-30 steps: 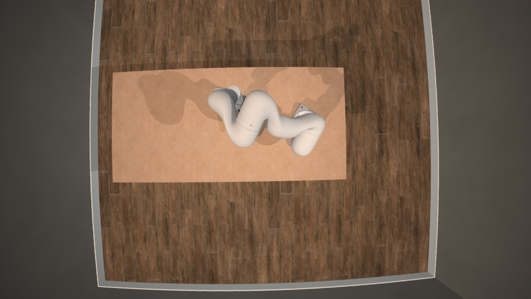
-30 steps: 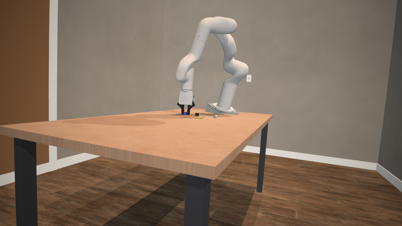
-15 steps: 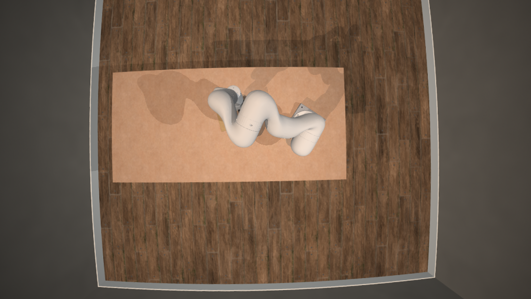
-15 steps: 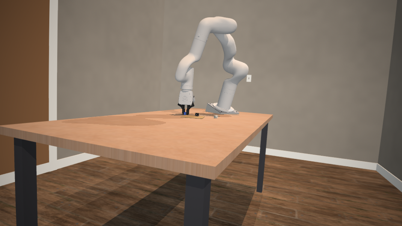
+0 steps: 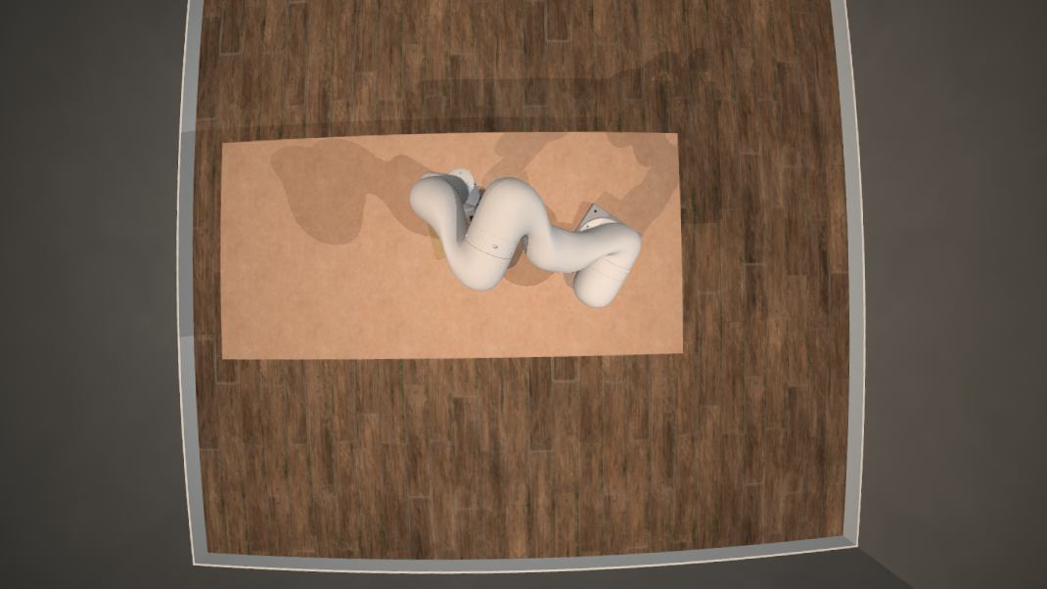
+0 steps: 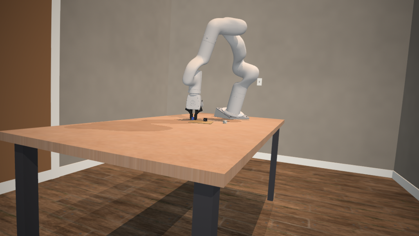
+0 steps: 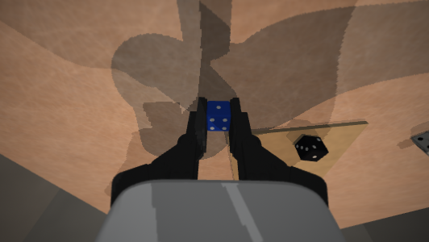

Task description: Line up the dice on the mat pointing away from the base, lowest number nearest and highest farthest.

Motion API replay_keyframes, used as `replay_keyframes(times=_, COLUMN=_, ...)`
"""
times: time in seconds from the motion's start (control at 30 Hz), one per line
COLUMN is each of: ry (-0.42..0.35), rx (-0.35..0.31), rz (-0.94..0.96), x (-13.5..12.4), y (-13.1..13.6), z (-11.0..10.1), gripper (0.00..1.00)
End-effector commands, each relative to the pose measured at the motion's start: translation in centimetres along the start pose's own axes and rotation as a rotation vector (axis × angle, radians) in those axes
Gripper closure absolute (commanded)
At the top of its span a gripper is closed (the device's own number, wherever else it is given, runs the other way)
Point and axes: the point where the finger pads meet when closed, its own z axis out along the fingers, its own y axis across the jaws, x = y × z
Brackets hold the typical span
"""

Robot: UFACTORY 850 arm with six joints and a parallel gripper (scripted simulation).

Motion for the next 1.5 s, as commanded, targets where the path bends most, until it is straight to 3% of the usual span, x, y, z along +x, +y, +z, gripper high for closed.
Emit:
replay_keyframes(times=0.0, ry=-0.001, rx=0.001, rz=0.0, x=-0.1, y=0.0, z=-0.1, gripper=0.85)
replay_keyframes(times=0.63, ry=-0.001, rx=0.001, rz=0.0, x=-0.1, y=0.0, z=-0.4, gripper=0.85)
replay_keyframes(times=0.8, ry=-0.001, rx=0.001, rz=0.0, x=-0.1, y=0.0, z=-2.5, gripper=0.85)
replay_keyframes(times=1.13, ry=-0.001, rx=0.001, rz=0.0, x=-0.1, y=0.0, z=-9.3, gripper=0.85)
replay_keyframes(times=1.47, ry=-0.001, rx=0.001, rz=0.0, x=-0.1, y=0.0, z=-10.1, gripper=0.85)
